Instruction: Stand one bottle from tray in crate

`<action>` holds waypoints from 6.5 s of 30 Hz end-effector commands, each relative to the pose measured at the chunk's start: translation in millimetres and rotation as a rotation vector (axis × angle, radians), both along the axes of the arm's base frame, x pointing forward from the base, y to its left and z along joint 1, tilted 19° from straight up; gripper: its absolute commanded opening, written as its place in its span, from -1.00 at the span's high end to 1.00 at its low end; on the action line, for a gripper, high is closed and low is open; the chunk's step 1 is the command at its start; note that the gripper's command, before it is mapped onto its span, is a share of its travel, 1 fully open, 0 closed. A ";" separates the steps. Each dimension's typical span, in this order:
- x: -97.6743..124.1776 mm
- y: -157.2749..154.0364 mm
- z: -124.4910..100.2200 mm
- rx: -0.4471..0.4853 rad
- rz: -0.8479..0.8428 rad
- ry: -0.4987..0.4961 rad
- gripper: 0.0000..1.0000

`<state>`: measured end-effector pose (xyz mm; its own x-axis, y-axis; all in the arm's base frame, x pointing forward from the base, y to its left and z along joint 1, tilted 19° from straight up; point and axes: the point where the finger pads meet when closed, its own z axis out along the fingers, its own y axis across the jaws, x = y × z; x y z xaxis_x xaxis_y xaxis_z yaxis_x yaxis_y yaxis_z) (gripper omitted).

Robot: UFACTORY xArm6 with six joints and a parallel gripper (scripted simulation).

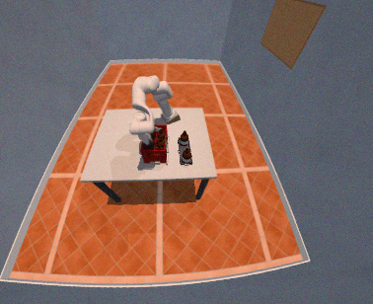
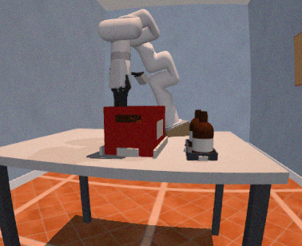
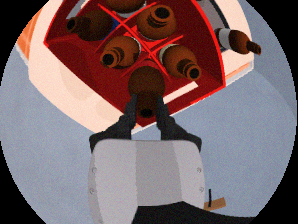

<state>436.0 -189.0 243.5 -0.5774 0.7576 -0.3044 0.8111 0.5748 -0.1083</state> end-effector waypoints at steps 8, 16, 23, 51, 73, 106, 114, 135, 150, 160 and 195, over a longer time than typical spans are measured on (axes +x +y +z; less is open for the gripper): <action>1.6 -3.3 -8.9 -0.001 0.000 -0.003 1.00; 1.9 -4.1 -11.5 -0.001 0.000 -0.003 1.00; 2.0 -4.4 -12.2 -0.001 0.000 -0.003 1.00; 2.1 -4.7 -13.1 -0.001 0.000 -0.003 1.00; 2.9 -7.0 -20.1 -0.001 0.000 -0.003 1.00; 3.9 -10.2 -29.8 -0.001 0.000 -0.003 1.00; 4.0 -10.3 -30.1 -0.001 0.000 -0.003 1.00; 4.0 -10.3 -30.1 -0.001 0.000 -0.003 -0.30; 4.0 -10.3 -30.1 -0.001 0.000 -0.003 -0.30; 4.0 -10.3 -30.1 -0.001 0.000 -0.003 -0.30; 1.8 -3.2 -8.4 -0.001 0.000 -0.003 -0.30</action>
